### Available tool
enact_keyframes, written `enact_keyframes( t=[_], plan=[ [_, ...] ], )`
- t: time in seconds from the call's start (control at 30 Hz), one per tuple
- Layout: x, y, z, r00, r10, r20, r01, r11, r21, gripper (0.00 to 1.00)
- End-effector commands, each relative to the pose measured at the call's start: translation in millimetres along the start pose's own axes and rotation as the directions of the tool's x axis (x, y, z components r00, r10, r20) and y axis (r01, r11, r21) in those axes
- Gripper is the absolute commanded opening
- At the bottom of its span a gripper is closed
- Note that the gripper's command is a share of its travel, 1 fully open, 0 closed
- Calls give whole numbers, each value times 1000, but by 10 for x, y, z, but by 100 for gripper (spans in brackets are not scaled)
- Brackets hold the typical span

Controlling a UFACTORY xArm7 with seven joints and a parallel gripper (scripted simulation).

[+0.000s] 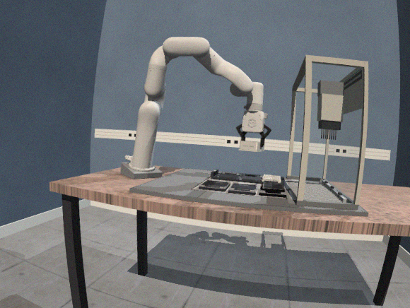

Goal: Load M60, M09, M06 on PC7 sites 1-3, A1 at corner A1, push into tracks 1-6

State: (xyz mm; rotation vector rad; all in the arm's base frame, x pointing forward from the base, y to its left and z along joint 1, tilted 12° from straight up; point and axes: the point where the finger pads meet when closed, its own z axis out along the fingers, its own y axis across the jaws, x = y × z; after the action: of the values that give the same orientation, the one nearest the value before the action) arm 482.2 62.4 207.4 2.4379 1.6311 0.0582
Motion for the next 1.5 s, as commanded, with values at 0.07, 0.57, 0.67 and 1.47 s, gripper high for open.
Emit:
enact_keyframes(
  t=[0.07, 0.57, 0.67, 1.47],
  plan=[
    [8, 9, -16, 979, -206, -8, 206, 979, 0, 0],
    [8, 9, -17, 979, -205, -7, 205, 979, 0, 0],
    [8, 9, -17, 979, -205, -7, 205, 979, 0, 0],
    [10, 9, 284, 979, -206, -7, 206, 979, 0, 0]
  ],
)
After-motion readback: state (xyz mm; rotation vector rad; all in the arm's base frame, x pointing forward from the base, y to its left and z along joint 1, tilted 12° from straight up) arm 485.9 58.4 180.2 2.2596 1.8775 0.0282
